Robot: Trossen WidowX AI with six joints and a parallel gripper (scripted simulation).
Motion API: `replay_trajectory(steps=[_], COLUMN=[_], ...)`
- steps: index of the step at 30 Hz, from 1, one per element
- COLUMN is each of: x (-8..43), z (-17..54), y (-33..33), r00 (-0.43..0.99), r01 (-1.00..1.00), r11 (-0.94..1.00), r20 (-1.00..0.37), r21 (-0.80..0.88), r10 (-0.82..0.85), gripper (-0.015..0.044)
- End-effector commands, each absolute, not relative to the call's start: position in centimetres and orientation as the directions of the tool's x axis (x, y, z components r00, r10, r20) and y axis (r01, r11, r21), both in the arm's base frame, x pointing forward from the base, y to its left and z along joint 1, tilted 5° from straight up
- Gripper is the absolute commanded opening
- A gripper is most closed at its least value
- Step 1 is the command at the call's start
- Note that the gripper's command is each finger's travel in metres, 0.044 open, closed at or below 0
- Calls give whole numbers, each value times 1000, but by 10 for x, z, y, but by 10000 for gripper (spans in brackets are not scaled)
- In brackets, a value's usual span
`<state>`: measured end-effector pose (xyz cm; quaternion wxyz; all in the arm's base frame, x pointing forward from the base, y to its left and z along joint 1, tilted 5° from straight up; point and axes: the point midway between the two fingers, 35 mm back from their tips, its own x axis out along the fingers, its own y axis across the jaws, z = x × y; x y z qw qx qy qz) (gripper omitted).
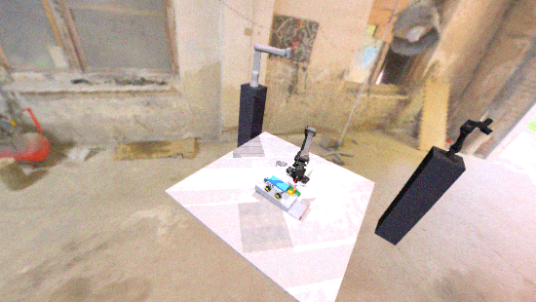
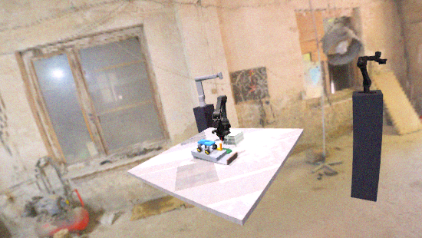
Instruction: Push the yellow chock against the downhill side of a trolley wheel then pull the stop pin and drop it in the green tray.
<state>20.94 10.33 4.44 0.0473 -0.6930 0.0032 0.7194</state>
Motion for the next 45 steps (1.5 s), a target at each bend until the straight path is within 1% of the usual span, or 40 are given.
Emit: replay_trajectory(steps=[1,4,11,26,31,38,45], x=[206,206,206,202,202,202,202], z=[43,40,20,-20,-23,-23,-24], y=[104,104,99,82,80,84,89], r00=[-27,-31,-40,-41,-41,-41,-41], r01=[-72,-72,-66,-66,-66,-66,-66], r11=[-995,-997,-994,-993,-993,-993,-993], r20=[-997,-999,-995,-994,-994,-994,-994], r21=[-69,-43,92,103,103,103,102], r10=[71,45,-90,-100,-100,-100,-100], gripper=[0,0,0,0,0,184,190])
